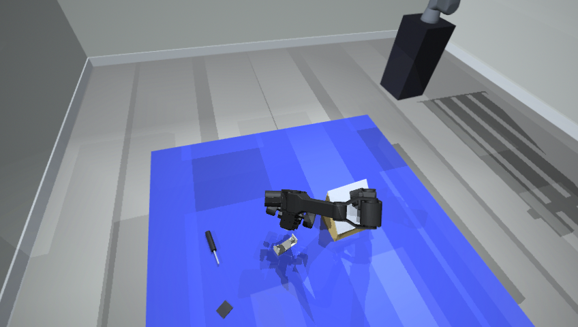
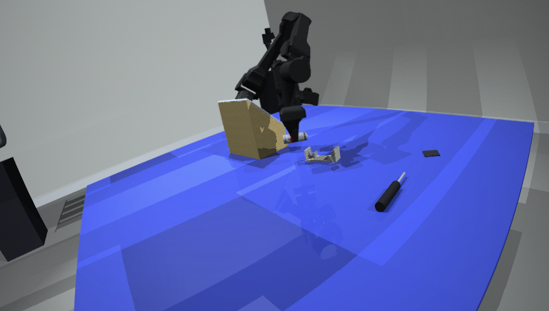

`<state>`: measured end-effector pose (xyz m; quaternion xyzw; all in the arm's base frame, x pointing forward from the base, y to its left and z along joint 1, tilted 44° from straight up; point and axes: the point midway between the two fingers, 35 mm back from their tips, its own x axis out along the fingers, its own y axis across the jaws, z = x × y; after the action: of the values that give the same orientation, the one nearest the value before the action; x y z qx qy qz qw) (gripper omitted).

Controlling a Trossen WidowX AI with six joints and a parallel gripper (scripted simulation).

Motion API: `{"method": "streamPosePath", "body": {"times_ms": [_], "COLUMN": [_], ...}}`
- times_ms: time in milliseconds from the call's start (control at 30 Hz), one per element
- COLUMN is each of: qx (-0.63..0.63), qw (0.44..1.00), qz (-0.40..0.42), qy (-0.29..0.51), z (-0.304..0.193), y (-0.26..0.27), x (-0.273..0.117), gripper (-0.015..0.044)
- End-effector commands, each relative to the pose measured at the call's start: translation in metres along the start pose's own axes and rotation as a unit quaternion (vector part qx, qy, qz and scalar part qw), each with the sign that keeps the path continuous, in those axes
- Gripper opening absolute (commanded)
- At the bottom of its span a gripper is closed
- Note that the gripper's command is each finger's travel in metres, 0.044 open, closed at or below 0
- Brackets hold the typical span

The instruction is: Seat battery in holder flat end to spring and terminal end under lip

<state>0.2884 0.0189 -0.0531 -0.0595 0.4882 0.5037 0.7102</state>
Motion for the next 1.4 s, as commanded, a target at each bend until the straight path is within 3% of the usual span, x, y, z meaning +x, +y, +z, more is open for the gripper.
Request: {"method": "streamPosePath", "body": {"times_ms": [0, 400, 733, 1367], "qx": [0.105, 0.302, 0.307, 0.306], "qw": [0.994, 0.953, 0.952, 0.946], "qz": [0.000, 0.002, 0.000, -0.040], "qy": [-0.001, -0.001, -0.003, -0.098], "z": [0.025, 0.070, 0.070, 0.073], "y": [0.000, 0.007, 0.007, 0.004], "x": [-0.005, -0.010, -0.008, 0.026], "gripper": [0.0080, 0.0080, 0.0080, 0.0080]}}
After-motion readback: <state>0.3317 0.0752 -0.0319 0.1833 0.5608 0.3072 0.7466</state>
